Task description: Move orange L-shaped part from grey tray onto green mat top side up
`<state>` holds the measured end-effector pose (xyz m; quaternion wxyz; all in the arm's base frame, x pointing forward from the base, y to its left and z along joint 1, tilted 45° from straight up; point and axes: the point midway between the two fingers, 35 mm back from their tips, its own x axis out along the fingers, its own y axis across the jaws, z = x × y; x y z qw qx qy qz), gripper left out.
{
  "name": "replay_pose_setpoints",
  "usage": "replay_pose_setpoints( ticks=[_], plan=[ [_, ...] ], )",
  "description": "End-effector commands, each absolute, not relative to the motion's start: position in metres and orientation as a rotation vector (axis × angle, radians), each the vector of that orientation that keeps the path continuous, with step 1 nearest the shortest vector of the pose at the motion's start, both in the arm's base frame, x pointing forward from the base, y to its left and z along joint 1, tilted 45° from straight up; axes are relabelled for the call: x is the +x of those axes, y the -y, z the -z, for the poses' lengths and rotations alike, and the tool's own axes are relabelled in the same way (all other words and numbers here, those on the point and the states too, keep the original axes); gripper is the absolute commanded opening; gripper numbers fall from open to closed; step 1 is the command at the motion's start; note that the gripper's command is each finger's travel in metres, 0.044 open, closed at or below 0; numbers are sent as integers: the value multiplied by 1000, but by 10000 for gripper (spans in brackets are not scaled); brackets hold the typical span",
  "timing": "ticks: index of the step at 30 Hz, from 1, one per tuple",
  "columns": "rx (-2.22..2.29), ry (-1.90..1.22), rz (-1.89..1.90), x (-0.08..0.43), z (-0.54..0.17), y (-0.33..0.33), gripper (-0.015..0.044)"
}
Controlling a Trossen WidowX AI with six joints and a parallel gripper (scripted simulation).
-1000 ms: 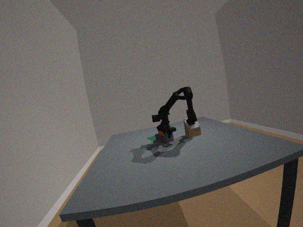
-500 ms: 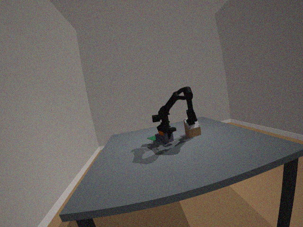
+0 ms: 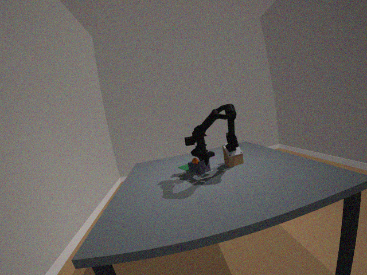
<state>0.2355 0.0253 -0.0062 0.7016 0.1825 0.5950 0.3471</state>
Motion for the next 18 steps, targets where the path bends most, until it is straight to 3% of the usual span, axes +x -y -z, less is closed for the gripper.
replay_pose_setpoints(
  ticks=[1,6,18],
  plan=[
    [396,-1314,-759,242,-9,-3,180],
    [398,-1314,-764,236,-49,44,180],
    [405,-1305,-750,237,-48,46,180]
  ],
)
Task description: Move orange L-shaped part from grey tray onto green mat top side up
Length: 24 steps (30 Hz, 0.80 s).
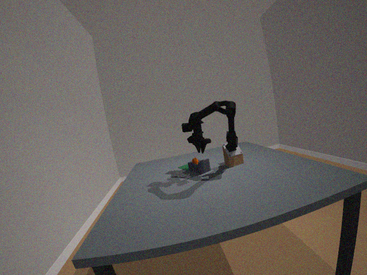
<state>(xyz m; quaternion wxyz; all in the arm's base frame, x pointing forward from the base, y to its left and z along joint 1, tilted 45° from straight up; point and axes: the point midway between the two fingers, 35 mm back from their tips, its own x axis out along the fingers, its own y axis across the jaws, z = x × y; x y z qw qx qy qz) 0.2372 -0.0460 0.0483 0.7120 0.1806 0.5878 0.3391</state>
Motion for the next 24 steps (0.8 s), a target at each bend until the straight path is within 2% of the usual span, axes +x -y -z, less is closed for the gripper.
replay_pose_setpoints(
  ticks=[1,16,20,24],
  plan=[
    [405,-1305,-750,237,-48,46,180],
    [405,-1305,-750,237,-48,46,180],
    [534,-1371,-647,240,-44,51,280],
    [841,-1509,-379,249,-35,64,280]
  ],
)
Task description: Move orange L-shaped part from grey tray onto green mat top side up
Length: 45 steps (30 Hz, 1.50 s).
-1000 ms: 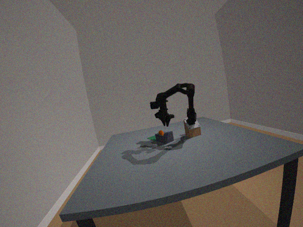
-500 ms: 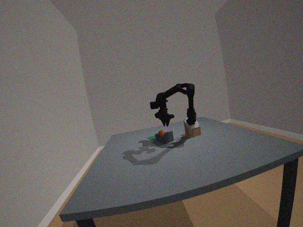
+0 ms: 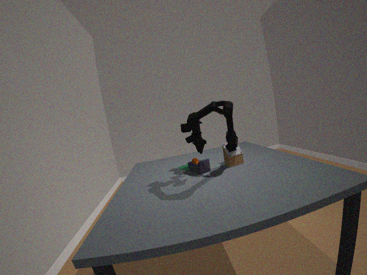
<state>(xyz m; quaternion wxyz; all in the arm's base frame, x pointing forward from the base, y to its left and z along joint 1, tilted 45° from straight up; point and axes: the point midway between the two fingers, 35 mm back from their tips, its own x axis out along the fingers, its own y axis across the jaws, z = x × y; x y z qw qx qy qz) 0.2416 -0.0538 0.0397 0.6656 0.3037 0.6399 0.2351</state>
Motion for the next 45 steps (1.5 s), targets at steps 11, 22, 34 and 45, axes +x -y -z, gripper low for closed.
replay_pose_setpoints(
  ticks=[11,22,34,45],
  plan=[
    [1595,-1690,438,266,-5,97,280],
    [1603,-1690,448,267,4,89,280],
    [1603,-1690,447,269,23,71,280],
    [1604,-1690,446,271,36,58,280]
  ],
)
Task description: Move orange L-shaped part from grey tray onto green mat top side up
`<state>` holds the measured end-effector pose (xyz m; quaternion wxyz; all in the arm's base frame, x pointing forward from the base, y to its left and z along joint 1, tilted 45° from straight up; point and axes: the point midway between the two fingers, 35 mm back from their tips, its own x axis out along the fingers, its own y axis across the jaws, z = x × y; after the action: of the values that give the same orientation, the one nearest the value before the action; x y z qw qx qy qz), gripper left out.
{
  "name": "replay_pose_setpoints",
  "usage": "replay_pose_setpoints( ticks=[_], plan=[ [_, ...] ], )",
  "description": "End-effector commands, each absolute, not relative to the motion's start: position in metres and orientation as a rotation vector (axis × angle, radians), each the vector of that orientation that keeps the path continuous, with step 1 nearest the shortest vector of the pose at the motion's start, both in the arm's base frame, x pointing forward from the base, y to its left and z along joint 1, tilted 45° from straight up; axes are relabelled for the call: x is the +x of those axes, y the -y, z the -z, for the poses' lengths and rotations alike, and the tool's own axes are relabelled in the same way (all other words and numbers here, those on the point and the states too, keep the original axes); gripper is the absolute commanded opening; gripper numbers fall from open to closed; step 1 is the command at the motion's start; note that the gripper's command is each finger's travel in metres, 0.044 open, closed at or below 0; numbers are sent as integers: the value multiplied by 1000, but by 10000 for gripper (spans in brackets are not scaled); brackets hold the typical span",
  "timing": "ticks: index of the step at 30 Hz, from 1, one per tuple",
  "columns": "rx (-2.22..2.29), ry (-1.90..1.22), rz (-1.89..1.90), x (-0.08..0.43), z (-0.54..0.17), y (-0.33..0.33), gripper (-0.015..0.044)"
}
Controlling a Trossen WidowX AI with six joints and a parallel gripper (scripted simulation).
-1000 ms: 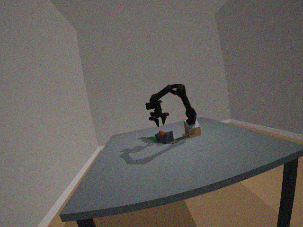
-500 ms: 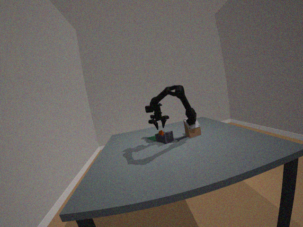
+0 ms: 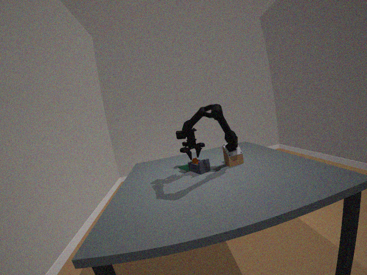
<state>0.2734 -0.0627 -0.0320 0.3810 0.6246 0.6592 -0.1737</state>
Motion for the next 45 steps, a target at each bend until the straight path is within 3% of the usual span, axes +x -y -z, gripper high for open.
replay_pose_setpoints(
  ticks=[1,16,19,33,37,45],
  plan=[
    [1604,-1690,446,271,37,57,280],
    [1605,-1691,444,271,52,41,280],
    [1595,-1685,440,274,49,44,201],
    [1595,-1685,440,274,49,44,108],
    [1595,-1685,440,274,49,44,3],
    [1597,-1686,441,274,47,47,0]
  ],
)
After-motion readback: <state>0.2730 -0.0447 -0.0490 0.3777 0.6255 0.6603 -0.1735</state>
